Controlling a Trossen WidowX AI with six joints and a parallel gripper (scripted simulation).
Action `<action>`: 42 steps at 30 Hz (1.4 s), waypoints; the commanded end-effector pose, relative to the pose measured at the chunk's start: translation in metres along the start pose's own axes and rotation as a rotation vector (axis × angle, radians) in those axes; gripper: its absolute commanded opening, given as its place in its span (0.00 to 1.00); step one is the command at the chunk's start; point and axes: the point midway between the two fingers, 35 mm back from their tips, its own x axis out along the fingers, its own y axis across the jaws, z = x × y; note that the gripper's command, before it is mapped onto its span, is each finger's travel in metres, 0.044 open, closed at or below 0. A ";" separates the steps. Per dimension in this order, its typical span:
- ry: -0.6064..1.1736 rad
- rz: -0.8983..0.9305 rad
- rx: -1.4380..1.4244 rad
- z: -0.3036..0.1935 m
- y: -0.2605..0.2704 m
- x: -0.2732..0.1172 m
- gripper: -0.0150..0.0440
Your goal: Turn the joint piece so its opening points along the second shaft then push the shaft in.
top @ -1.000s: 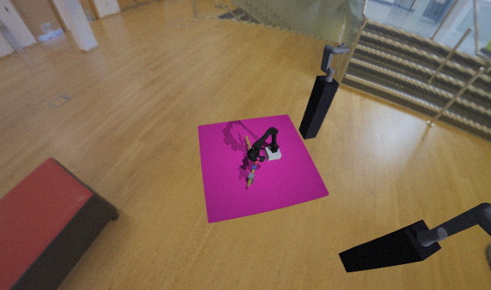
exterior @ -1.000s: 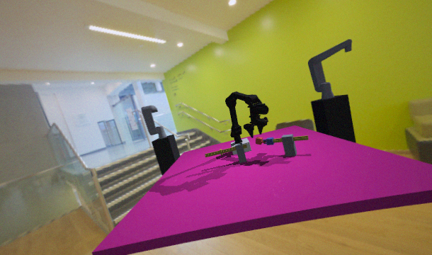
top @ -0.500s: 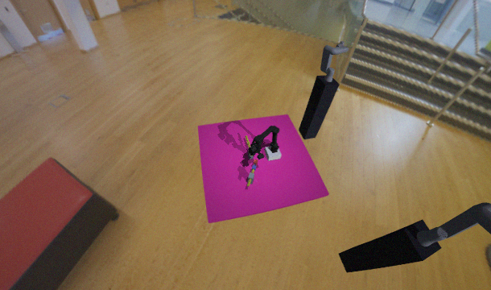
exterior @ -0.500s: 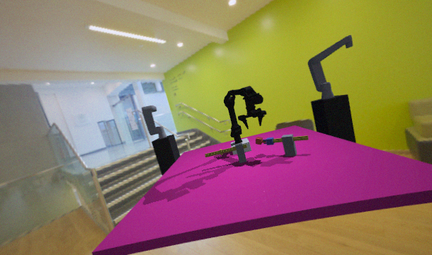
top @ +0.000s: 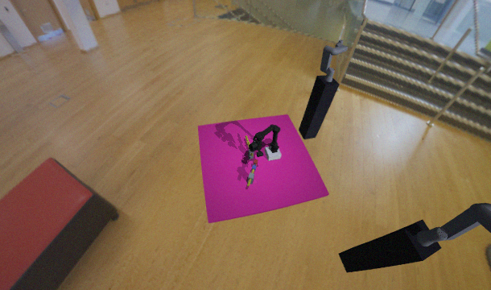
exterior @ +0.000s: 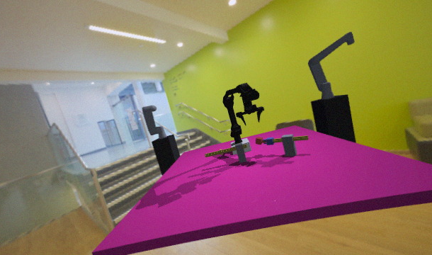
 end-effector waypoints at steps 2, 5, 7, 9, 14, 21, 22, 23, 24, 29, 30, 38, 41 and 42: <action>0.003 0.000 0.006 -0.014 -0.028 0.021 1.00; 0.003 -0.001 0.006 -0.020 -0.037 0.031 1.00; 0.003 -0.001 0.006 -0.020 -0.037 0.031 1.00; 0.004 -0.001 0.011 -0.020 -0.037 0.031 1.00; 0.009 -0.012 0.133 -0.020 -0.037 0.032 1.00; 0.016 -0.032 0.331 -0.019 -0.037 0.034 1.00; 0.016 -0.035 0.360 -0.019 -0.037 0.035 1.00; 0.017 -0.038 0.388 -0.019 -0.037 0.035 1.00; 0.017 -0.041 0.416 -0.019 -0.036 0.035 1.00; 0.018 -0.057 0.558 -0.019 -0.036 0.037 1.00; 0.017 -0.060 0.586 -0.019 -0.036 0.037 1.00; 0.013 -0.086 0.812 -0.019 -0.035 0.040 1.00; 0.010 -0.096 0.896 -0.019 -0.035 0.041 1.00; 0.008 -0.099 0.925 -0.019 -0.035 0.041 1.00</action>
